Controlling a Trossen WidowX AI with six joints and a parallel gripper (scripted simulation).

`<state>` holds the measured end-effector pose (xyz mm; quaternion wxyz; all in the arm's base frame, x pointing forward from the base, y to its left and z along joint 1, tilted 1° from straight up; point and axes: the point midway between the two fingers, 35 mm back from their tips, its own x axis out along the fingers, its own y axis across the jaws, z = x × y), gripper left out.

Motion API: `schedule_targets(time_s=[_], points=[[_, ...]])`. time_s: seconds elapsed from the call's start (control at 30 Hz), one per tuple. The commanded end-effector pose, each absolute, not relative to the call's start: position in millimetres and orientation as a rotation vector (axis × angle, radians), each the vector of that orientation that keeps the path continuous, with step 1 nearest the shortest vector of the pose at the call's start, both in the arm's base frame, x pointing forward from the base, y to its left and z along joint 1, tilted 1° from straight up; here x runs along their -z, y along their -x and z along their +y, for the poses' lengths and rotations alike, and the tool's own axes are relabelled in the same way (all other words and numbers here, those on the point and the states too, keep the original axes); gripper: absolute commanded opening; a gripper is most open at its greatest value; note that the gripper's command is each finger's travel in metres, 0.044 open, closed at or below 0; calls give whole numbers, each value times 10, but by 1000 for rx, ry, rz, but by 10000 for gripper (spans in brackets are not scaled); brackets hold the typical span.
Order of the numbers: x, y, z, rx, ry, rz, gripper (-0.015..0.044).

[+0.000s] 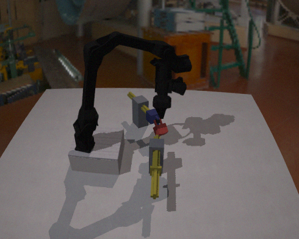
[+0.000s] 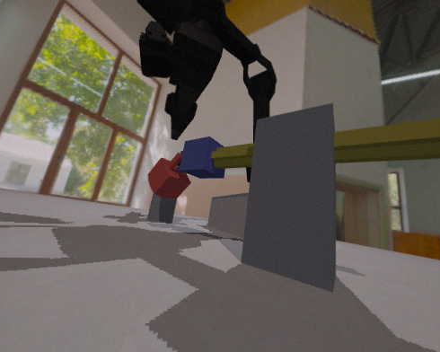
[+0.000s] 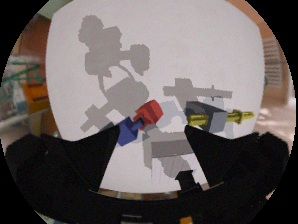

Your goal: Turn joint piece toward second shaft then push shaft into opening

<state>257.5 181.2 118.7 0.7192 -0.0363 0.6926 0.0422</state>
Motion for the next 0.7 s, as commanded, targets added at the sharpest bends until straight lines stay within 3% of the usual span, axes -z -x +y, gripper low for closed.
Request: schedule_targets(time_s=[0.0, 0.67], points=[[-1151, -2572, 1784, -26, -17, 1562, 440], [-1004, -2611, 1734, 434, -621, 1651, 440]])
